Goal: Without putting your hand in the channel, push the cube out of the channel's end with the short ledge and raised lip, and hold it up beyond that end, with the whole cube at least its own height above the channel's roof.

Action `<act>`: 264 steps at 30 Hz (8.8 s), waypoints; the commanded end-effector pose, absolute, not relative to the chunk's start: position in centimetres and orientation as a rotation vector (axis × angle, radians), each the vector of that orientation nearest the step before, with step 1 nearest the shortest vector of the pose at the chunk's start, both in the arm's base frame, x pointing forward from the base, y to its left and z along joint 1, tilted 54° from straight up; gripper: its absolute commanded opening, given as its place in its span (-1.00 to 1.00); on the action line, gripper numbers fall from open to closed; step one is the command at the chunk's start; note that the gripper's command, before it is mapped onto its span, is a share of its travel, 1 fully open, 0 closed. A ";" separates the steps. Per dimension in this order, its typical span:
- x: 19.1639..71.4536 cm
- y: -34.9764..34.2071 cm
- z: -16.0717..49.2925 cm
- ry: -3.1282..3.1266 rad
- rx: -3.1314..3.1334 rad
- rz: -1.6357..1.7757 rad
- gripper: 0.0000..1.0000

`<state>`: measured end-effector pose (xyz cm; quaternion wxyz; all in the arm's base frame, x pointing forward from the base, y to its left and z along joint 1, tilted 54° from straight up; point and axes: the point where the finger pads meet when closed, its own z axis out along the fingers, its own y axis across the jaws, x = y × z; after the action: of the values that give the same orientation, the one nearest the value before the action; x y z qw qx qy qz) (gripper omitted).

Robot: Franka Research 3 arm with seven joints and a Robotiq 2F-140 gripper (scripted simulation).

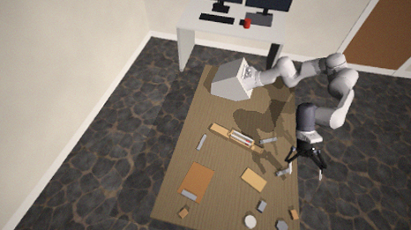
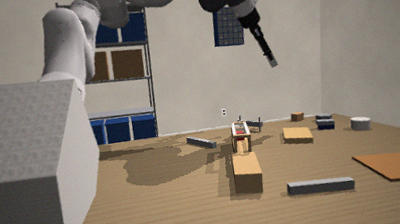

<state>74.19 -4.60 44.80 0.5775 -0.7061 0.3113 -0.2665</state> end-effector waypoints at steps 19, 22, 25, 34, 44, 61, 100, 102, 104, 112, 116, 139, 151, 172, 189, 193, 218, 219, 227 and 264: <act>74.2 -4.7 44.7 0.728 -1.654 -0.624 -1.00; 74.6 -5.6 43.2 0.725 -1.674 -0.623 -1.00; 75.3 -8.0 39.2 0.714 -1.727 -0.617 -1.00; 75.2 -14.5 27.0 0.670 -1.886 -0.566 -1.00; 69.5 -22.2 7.3 0.581 -2.057 -0.425 -1.00; 53.3 -26.0 -15.7 0.401 -2.167 -0.132 -1.00; 53.2 -26.0 -15.8 0.399 -2.167 -0.130 -1.00; 53.2 -26.0 -15.8 0.399 -2.167 -0.130 -1.00; 53.2 -26.0 -15.8 0.399 -2.167 -0.130 -1.00; 53.2 -26.0 -15.8 0.399 -2.167 -0.130 -1.00; 53.2 -26.0 -15.8 0.399 -2.167 -0.130 -1.00; 53.2 -26.0 -15.8 0.399 -2.167 -0.130 -0.55; 53.2 -26.0 -15.8 0.399 -2.167 -0.130 -0.55; 53.4 -25.3 -16.4 0.399 -2.167 -0.130 -0.55; 55.3 -19.2 -21.1 0.399 -2.167 -0.130 -0.55; 55.3 -19.1 -21.1 0.399 -2.167 -0.130 -0.55; 55.9 -17.2 -22.6 0.399 -2.167 -0.130 -0.55; 55.9 -17.2 -22.6 0.399 -2.167 -0.130 -0.55; 55.9 -17.2 -22.6 0.399 -2.167 -0.130 -0.55; 55.9 -17.2 -22.6 0.399 -2.167 -0.130 -1.00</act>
<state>55.80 -17.18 -22.52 0.4505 -0.8765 0.1620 -0.0505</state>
